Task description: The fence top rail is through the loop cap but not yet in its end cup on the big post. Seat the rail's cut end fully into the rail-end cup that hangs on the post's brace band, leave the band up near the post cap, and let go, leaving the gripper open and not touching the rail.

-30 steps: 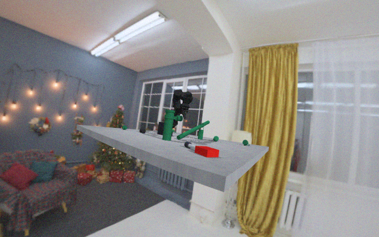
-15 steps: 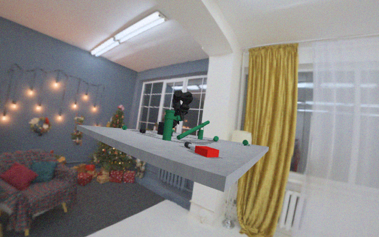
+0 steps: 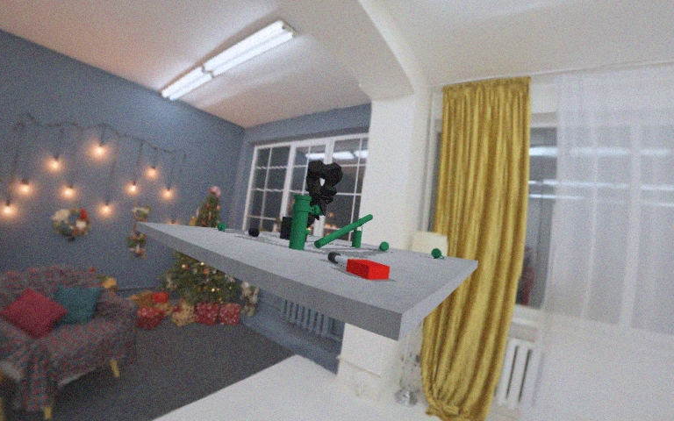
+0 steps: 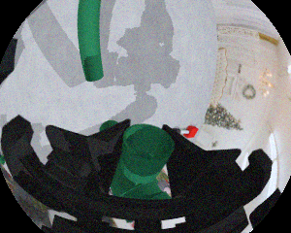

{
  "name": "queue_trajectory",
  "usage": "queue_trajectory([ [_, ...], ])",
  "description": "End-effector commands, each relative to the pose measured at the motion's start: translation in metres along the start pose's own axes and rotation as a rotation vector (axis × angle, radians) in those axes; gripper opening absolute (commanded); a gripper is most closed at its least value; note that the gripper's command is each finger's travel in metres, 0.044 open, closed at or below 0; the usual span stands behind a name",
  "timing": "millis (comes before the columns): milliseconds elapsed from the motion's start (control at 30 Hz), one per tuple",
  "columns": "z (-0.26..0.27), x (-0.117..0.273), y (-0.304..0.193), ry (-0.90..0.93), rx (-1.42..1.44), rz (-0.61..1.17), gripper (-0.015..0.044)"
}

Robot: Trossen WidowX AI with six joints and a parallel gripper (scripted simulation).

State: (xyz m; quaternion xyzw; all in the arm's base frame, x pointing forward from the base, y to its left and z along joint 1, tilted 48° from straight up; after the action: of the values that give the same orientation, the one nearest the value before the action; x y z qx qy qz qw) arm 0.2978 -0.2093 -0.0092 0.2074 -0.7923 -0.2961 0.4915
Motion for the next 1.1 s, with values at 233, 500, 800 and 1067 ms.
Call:
queue_trajectory([
  [233, 0.007, 0.002, -0.002, -0.004, 0.056, -0.04, 0.0],
  [500, 0.01, 0.004, -0.004, -0.007, 0.093, -0.061, 0.0],
  [800, 0.015, 0.007, -0.006, -0.01, 0.14, -0.088, 0.0],
  [1067, 0.019, 0.009, -0.008, -0.013, 0.179, -0.11, 0.0],
])
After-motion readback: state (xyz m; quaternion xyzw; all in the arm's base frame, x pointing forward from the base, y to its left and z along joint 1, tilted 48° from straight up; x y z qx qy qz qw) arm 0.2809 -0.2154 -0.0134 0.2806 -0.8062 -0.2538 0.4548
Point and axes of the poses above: the point midway between the two fingers, 35 mm back from their tips, its own x axis back along the fingers, its own z axis across the jaws, y = z × x, the point moved 8 cm from there along x, back along the fingers, and after that the axes turned 8 degrees about x, right-handed, at the moved point
